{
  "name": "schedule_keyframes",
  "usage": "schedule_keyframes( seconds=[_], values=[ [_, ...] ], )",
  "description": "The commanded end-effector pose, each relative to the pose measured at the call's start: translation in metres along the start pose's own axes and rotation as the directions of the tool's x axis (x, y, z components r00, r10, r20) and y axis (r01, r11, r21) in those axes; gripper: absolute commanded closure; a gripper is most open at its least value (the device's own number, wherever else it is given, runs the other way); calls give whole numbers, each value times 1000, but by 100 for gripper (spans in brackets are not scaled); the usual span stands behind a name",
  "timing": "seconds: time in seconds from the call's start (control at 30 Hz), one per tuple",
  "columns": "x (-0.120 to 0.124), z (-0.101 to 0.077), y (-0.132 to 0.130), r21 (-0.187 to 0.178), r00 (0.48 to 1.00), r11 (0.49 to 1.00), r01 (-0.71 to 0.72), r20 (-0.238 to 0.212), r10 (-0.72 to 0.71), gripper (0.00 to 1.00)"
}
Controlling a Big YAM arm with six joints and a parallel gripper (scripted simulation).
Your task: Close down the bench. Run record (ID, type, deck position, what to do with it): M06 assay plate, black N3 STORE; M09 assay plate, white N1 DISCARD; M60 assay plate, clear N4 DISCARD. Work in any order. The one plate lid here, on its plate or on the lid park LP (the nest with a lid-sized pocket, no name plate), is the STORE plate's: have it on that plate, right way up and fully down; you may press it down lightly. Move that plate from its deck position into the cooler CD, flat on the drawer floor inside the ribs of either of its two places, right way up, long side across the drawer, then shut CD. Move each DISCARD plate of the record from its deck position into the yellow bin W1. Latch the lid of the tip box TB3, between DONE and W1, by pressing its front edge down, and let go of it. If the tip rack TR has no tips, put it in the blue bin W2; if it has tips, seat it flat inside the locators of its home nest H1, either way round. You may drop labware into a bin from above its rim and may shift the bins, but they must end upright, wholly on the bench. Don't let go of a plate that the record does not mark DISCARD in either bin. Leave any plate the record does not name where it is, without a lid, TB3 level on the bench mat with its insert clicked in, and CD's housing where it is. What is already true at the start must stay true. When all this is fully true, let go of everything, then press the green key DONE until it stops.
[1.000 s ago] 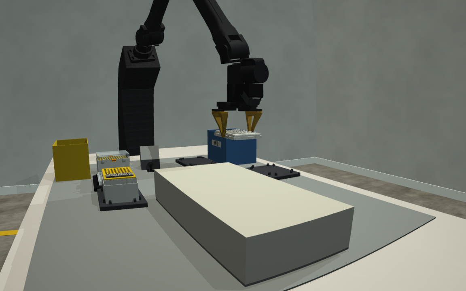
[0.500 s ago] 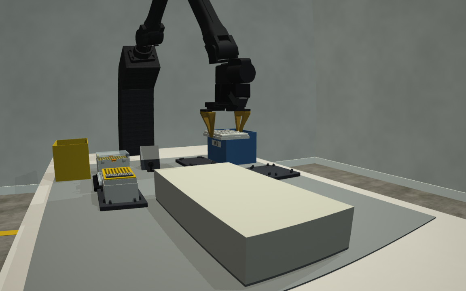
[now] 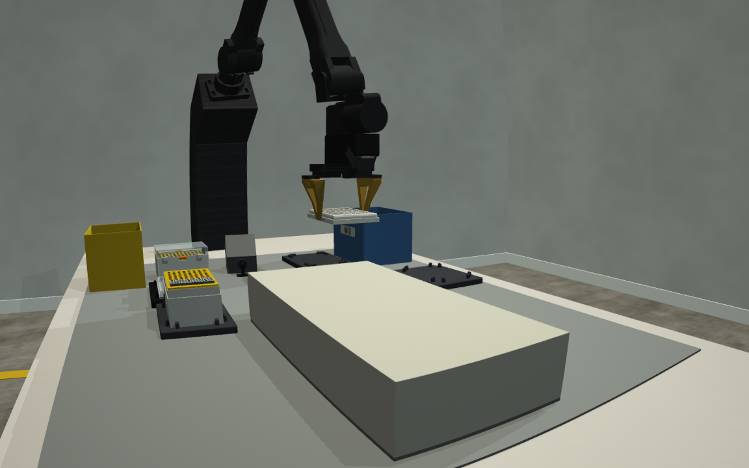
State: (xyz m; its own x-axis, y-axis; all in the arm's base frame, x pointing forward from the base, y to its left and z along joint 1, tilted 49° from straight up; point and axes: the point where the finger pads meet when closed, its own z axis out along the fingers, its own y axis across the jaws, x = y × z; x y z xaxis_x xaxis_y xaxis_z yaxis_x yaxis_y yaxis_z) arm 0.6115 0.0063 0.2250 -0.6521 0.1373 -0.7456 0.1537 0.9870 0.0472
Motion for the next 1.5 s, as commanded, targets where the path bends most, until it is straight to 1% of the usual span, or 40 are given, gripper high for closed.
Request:
schedule_keyframes(
  seconds=[0.0, 0.03, 0.13, 0.2, 0.23, 0.3, 0.4, 0.47, 0.5, 0.53, 0.63, 0.7, 0.8, 0.87, 0.93, 1.03, 1.07, 1.27, 1.37, 1.47],
  values=[
    [-10, -9, -8, -3, 999, 1000, 10, 41, -10, 100],
    [-14, -15, -10, -5, 999, 1000, 9, 54, -8, 100],
    [-9, -15, -17, -4, 999, 1000, 9, 53, -9, 100],
    [2, -6, -21, -2, 999, 1000, 11, 34, -11, 100],
    [2, -6, -24, -2, 999, 1000, 11, 35, -11, 100],
    [-1, -14, -28, -4, 999, 1000, 10, 53, -10, 100],
    [3, -14, -34, -3, 999, 1000, 10, 53, -10, 100],
    [3, -14, -34, -3, 999, 1000, 10, 53, -10, 100],
    [21, 5, -36, 0, 1000, 1000, 15, 10, -15, 100],
    [23, 5, -40, 2, 1000, 1000, 13, 10, -13, 100],
    [12, -13, -45, -2, 999, 1000, 11, 51, -11, 100],
    [14, -13, -50, -2, 999, 1000, 12, 52, -11, 100],
    [26, -5, -57, 0, 999, 1000, 13, 33, -13, 100],
    [23, -12, -61, -1, 999, 1000, 12, 50, -12, 100],
    [25, -13, -65, -1, 999, 1000, 13, 52, -13, 100],
    [28, -11, -68, -1, 999, 1000, 13, 48, -13, 100],
    [44, 5, -71, 2, 1000, 1000, 14, 9, -14, 100],
    [37, -12, -83, 0, 999, 1000, 14, 51, -14, 100],
    [48, -5, -90, 1, 999, 1000, 14, 33, -14, 100],
    [48, -10, -97, 2, 999, 1000, 14, 45, -15, 100]
  ],
)
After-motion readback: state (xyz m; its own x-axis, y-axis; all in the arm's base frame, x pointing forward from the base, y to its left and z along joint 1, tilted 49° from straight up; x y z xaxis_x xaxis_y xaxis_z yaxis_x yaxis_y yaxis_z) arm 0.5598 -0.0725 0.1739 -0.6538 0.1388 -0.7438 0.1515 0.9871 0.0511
